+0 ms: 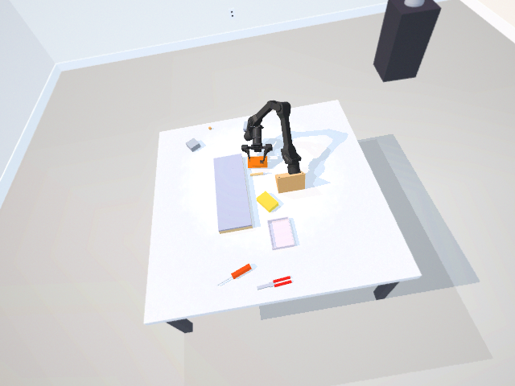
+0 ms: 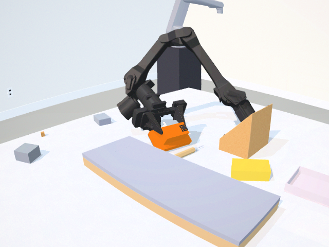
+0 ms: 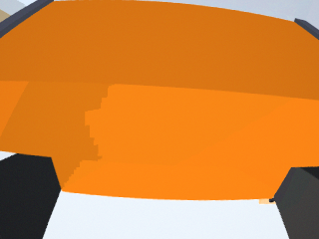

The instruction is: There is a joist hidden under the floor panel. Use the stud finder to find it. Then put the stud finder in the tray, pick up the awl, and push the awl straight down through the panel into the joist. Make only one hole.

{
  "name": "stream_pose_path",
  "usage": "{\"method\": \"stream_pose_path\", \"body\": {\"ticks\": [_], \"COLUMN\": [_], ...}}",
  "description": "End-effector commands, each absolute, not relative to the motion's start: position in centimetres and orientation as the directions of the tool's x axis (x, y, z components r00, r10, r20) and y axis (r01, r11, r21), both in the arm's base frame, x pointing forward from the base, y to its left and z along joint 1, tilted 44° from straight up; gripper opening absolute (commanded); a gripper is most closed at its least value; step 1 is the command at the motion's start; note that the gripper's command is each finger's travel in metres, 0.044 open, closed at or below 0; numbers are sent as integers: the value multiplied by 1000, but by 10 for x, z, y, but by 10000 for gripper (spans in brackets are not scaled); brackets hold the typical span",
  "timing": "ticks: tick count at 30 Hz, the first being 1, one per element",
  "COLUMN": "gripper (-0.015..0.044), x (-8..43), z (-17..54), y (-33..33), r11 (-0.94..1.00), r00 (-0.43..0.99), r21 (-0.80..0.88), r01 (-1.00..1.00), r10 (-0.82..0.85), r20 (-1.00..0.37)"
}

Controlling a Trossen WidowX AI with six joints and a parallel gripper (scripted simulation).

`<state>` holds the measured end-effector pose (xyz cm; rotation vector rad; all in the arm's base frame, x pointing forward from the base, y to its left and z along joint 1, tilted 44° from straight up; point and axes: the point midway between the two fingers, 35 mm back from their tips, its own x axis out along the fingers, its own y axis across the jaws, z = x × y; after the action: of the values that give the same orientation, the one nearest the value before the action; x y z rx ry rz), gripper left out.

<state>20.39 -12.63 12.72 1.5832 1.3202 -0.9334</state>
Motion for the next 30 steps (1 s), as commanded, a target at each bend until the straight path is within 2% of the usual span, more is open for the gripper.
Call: {"method": "stream_pose_path", "body": {"ticks": [1, 21, 23, 24, 30], "gripper": [380, 380, 432, 440, 440], "x": [204, 204, 204, 204, 204], "z": [127, 127, 127, 127, 127], "y": [-130, -126, -126, -126, -126], "r11": [-76, -81, -81, -81, -81], "r00": [160, 164, 164, 164, 164], "r21": [143, 144, 144, 144, 144], "r01": [987, 986, 986, 986, 986], "r10": [336, 351, 352, 352, 352], "r20": [-928, -922, -922, -922, -922]}}
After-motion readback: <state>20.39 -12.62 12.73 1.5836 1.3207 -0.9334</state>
